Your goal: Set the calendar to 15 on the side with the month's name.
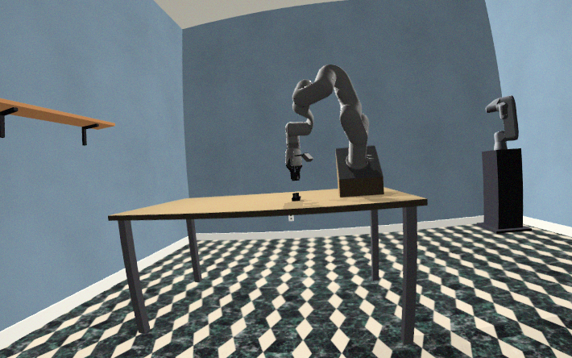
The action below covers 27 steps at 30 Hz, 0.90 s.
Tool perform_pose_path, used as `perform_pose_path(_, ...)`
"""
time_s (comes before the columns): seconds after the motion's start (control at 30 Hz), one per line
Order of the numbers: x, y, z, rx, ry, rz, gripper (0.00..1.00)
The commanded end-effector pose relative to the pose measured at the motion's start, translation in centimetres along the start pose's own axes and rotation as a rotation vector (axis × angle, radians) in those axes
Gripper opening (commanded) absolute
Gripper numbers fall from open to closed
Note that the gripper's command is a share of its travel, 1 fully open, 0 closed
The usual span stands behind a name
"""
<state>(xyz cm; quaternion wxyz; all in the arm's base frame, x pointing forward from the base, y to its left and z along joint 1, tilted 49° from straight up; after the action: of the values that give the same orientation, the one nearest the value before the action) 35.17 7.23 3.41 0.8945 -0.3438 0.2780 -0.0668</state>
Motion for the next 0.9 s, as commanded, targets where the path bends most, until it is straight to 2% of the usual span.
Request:
perform_pose_path(0.0, 0.09, -0.09, 0.09, -0.009, 0.173, 0.001, 0.29)
perform_pose_path(0.2, 0.09, -0.09, 0.09, -0.010, 0.282, 0.001, 0.29)
perform_pose_path(0.27, 0.08, -0.09, 0.08, -0.010, 0.382, 0.000, 0.29)
perform_pose_path(0.67, 0.06, -0.09, 0.06, -0.010, 0.711, -0.001, 0.29)
perform_pose_path(0.77, 0.06, -0.09, 0.06, -0.010, 0.718, -0.001, 0.29)
perform_pose_path(0.87, 0.05, -0.09, 0.05, -0.010, 0.838, -0.002, 0.29)
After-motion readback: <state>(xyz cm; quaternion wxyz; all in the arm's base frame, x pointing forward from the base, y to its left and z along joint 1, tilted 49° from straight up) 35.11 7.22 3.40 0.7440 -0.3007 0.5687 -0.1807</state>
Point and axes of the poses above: the point where the finger pads meet when closed, its own y axis out along the fingers, its own z axis across the jaws, x = y × z, the point moved 5 cm from there along -y, back along the fingers, and after that the axes turned 7 degrees about y, right-handed, at the moved point
